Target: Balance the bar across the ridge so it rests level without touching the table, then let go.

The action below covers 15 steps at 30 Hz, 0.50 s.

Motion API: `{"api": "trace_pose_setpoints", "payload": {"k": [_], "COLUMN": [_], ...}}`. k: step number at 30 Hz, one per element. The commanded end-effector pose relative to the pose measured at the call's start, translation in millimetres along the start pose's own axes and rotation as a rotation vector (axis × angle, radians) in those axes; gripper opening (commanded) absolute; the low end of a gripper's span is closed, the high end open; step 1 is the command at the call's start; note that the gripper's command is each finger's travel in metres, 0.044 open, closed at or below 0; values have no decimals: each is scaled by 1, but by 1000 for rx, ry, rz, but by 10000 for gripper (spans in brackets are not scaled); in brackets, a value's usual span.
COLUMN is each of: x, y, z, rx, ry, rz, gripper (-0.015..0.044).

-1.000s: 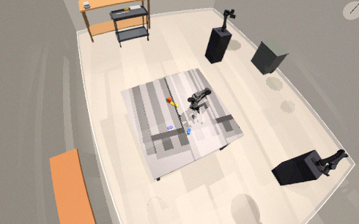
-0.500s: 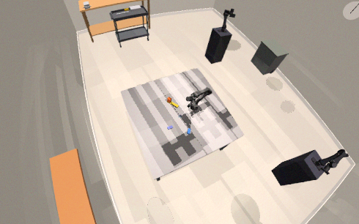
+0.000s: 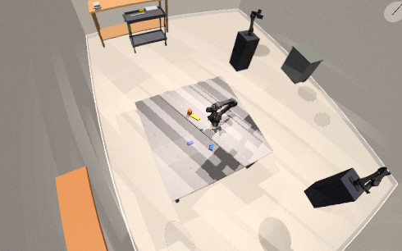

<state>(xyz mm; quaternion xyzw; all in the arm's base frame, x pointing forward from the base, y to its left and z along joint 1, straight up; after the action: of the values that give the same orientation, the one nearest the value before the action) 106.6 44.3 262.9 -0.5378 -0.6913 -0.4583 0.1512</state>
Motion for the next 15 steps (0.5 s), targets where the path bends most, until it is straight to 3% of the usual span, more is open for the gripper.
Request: {"api": "trace_pose_setpoints", "payload": {"k": [1,15], "x": [-2,-12], "y": [8,33], "z": [-3,-15], "rx": [-4,35], "ry": [-50,-212], "rz": [-87,-400], "gripper": [315,315]}}
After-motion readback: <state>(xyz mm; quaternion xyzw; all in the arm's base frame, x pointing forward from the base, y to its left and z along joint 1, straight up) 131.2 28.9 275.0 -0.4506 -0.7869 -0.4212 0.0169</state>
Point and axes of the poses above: the point midway between the two fingers, 35 mm back from their tips, its own z axis out along the fingers, its own x axis across the jaws, y = z × x, the point moved 10 cm from there along -z, back along the fingers, and after that the axes turned 14 degrees about -z, right-handed, at the moved point
